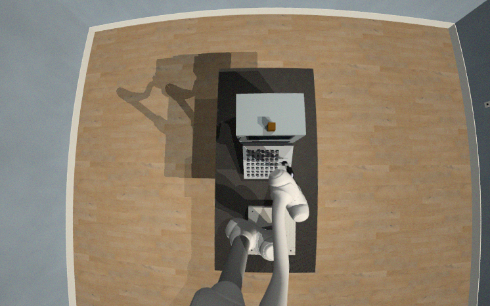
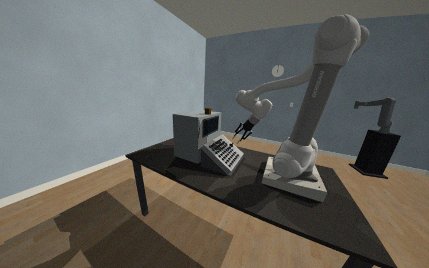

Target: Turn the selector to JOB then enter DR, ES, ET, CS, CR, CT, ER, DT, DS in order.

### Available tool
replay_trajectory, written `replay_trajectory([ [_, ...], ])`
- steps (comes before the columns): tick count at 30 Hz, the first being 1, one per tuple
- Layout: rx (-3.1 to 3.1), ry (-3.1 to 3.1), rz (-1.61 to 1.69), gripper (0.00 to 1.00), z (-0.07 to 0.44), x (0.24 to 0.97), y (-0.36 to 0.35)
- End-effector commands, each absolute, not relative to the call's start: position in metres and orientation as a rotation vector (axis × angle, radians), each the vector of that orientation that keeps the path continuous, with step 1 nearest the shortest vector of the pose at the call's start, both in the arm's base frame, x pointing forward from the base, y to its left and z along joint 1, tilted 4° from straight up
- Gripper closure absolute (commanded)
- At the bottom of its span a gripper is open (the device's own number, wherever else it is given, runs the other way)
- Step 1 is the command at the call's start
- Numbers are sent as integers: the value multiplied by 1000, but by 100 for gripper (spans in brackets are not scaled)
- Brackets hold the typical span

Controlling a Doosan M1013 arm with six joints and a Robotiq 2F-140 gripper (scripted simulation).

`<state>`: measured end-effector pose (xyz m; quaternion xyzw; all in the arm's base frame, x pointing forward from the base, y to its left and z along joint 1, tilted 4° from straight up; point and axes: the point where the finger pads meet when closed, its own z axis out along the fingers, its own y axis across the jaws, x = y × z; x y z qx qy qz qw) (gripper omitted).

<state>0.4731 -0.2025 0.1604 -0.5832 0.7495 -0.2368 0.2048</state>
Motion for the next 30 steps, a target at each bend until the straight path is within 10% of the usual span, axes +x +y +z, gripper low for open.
replay_trajectory([
  [1, -1626, 2090, -661, 67, 162, 472, -202],
  [4, -1626, 2090, -661, 67, 162, 472, -202],
  [5, -1626, 2090, -661, 100, 162, 472, -202],
  [30, -1626, 2090, -661, 100, 162, 472, -202],
])
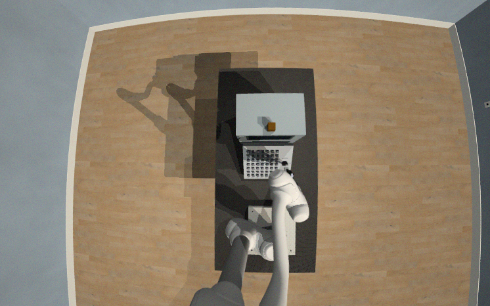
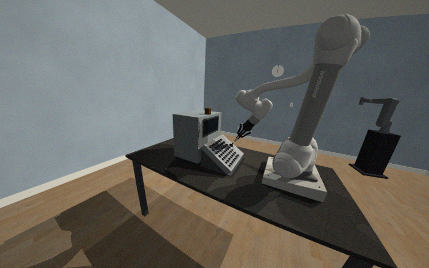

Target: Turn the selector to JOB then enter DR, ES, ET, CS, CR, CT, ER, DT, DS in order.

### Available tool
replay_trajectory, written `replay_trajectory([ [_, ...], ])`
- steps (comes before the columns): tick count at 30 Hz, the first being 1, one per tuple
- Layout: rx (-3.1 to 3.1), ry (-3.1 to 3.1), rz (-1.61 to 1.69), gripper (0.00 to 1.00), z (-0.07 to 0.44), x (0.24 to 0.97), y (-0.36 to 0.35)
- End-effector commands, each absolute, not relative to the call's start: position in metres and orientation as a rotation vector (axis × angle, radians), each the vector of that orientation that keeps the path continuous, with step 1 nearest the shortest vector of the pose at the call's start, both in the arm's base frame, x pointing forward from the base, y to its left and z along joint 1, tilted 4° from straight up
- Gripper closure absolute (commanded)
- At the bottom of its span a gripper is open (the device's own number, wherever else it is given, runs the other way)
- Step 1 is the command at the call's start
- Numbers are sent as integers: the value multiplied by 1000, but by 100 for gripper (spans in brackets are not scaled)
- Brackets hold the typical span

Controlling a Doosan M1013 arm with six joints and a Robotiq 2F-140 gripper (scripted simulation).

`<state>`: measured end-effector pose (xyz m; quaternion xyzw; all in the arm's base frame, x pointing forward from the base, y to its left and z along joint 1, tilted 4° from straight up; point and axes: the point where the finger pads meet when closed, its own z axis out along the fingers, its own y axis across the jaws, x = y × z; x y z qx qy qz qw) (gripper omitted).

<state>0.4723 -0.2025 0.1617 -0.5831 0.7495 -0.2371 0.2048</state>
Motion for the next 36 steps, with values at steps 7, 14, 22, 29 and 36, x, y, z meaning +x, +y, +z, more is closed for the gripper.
replay_trajectory([
  [7, -1626, 2090, -661, 100, 162, 472, -202],
  [14, -1638, 2082, -665, 100, 162, 484, -176],
  [22, -1672, 2061, -674, 100, 163, 517, -100],
  [29, -1694, 2048, -680, 100, 164, 537, -53],
  [36, -1694, 2048, -680, 100, 163, 538, -52],
])
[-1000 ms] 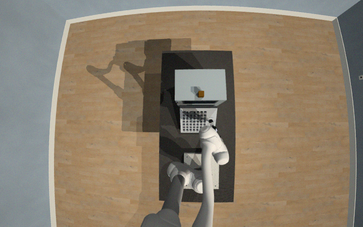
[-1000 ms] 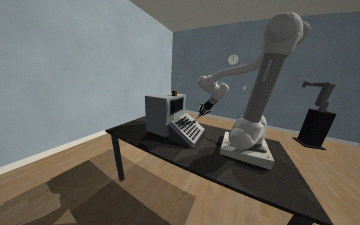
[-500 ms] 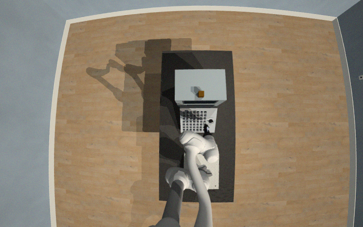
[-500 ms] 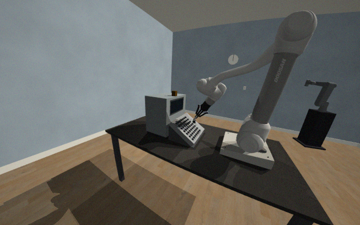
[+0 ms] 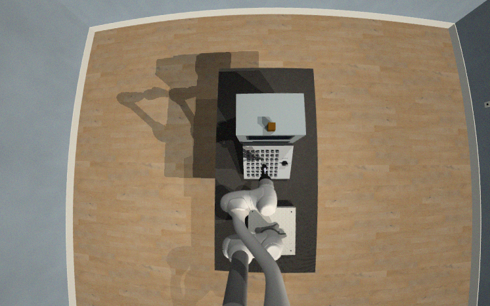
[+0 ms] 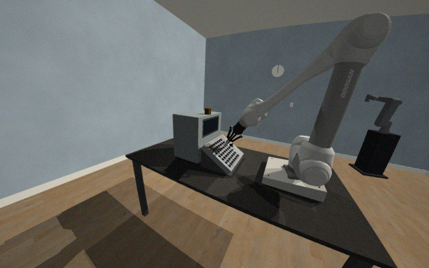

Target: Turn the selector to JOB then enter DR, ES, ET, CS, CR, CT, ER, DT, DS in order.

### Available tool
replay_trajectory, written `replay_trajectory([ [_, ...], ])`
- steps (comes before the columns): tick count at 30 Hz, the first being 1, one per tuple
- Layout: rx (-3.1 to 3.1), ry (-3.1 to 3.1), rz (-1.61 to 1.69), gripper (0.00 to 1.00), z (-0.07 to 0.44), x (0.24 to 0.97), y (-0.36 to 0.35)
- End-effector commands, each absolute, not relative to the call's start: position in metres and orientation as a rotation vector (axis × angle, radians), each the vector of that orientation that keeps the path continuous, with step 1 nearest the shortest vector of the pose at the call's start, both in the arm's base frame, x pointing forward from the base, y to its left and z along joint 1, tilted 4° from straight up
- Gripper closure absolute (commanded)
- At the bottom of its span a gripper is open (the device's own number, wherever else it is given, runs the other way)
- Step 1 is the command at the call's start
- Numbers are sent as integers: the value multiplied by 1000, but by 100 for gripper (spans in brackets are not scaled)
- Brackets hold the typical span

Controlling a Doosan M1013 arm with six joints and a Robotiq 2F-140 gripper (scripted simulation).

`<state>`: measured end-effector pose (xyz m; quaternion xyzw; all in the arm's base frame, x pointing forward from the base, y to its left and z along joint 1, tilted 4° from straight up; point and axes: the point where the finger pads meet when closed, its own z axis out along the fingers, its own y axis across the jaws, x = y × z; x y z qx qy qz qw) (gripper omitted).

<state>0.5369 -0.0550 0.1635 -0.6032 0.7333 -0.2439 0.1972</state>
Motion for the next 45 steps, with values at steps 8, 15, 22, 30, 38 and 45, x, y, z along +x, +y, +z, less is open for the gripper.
replay_trajectory([
  [8, -1694, 2048, -680, 100, 156, 543, -53],
  [15, -1694, 2048, -680, 100, 148, 549, -54],
  [22, -1694, 2048, -680, 100, 146, 550, -55],
  [30, -1694, 2048, -680, 100, 146, 550, -55],
  [38, -1694, 2048, -680, 100, 146, 550, -55],
  [45, -1694, 2048, -680, 100, 145, 551, -55],
])
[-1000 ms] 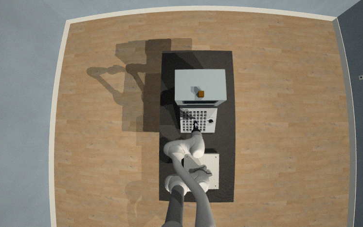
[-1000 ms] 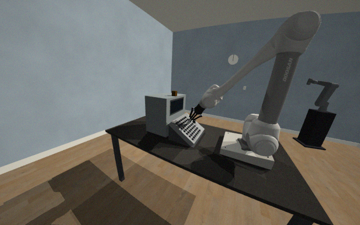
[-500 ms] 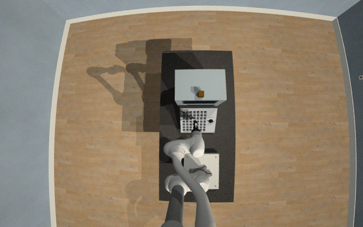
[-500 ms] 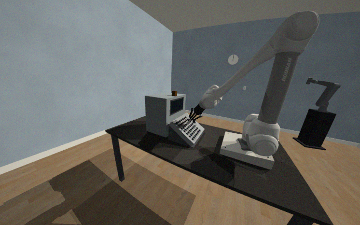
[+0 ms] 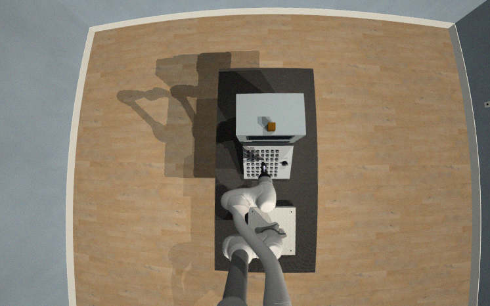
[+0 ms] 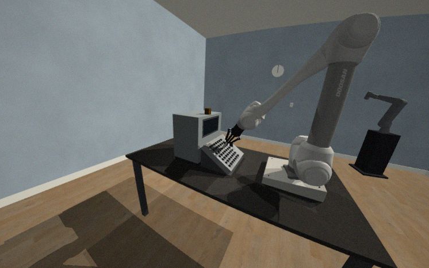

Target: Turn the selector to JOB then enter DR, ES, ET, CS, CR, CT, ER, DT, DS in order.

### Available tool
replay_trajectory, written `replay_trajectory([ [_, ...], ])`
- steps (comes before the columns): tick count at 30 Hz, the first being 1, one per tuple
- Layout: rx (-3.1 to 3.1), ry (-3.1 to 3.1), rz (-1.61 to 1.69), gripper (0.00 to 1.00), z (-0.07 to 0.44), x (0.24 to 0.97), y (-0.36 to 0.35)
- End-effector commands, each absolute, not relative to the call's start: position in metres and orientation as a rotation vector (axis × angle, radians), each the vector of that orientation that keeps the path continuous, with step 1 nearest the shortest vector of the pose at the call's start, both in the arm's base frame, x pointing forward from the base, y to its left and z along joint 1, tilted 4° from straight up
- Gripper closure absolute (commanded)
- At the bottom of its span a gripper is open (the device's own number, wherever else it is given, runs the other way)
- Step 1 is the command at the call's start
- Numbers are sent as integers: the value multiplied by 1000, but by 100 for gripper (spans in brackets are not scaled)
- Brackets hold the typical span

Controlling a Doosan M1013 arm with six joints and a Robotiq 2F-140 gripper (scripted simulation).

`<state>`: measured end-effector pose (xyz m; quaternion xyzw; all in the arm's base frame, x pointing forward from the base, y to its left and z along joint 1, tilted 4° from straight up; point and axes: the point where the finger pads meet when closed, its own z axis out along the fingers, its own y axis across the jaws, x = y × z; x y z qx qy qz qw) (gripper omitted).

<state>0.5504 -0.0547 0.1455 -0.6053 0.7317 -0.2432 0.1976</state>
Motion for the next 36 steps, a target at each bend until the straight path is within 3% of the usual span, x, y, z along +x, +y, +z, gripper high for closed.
replay_trajectory([
  [1, -1694, 2048, -680, 100, 145, 551, -55],
  [36, -1694, 2048, -680, 100, 134, 559, -56],
])
